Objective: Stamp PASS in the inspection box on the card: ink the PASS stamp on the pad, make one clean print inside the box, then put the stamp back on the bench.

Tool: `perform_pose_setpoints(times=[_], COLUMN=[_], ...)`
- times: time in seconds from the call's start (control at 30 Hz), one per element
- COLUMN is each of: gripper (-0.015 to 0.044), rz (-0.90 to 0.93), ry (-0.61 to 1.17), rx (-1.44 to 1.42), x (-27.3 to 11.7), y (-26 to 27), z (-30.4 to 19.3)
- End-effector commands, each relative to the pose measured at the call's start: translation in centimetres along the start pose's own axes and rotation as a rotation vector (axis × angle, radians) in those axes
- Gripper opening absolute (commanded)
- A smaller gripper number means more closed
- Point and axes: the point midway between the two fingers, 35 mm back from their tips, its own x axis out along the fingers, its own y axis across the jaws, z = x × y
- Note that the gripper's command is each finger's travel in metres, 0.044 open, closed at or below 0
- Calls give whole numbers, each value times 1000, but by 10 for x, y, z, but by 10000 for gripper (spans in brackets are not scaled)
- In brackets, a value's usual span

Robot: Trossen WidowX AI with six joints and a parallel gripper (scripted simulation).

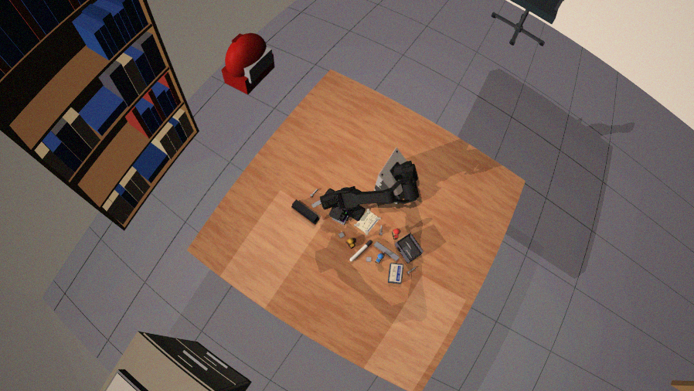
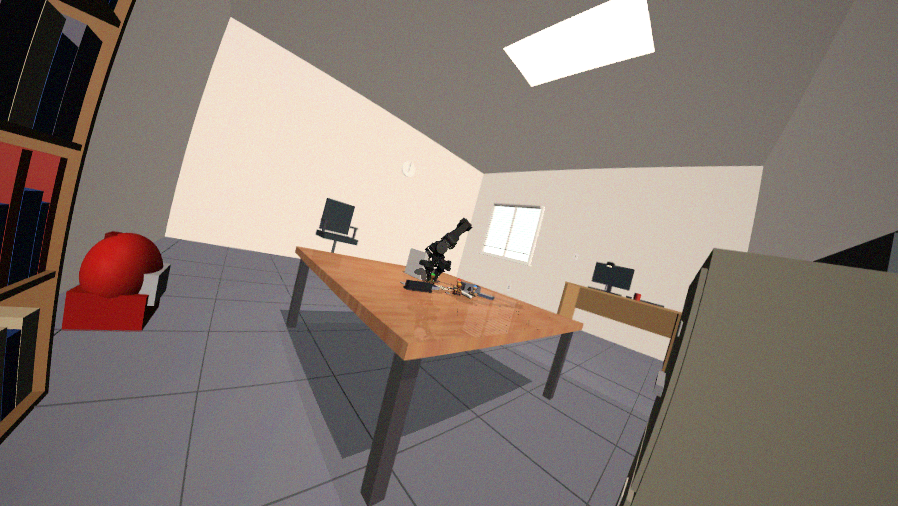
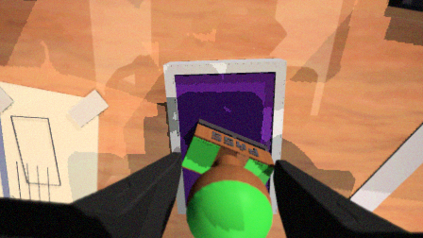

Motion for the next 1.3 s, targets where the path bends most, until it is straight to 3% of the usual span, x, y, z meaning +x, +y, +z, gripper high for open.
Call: perform_pose_setpoints(times=[0.0, 1.27], gripper=[0, 0], rz=[5, 5], ry=[-3, -3], rx=[0, 0], x=[2, -9], y=[1, 0], z=[1, 1])
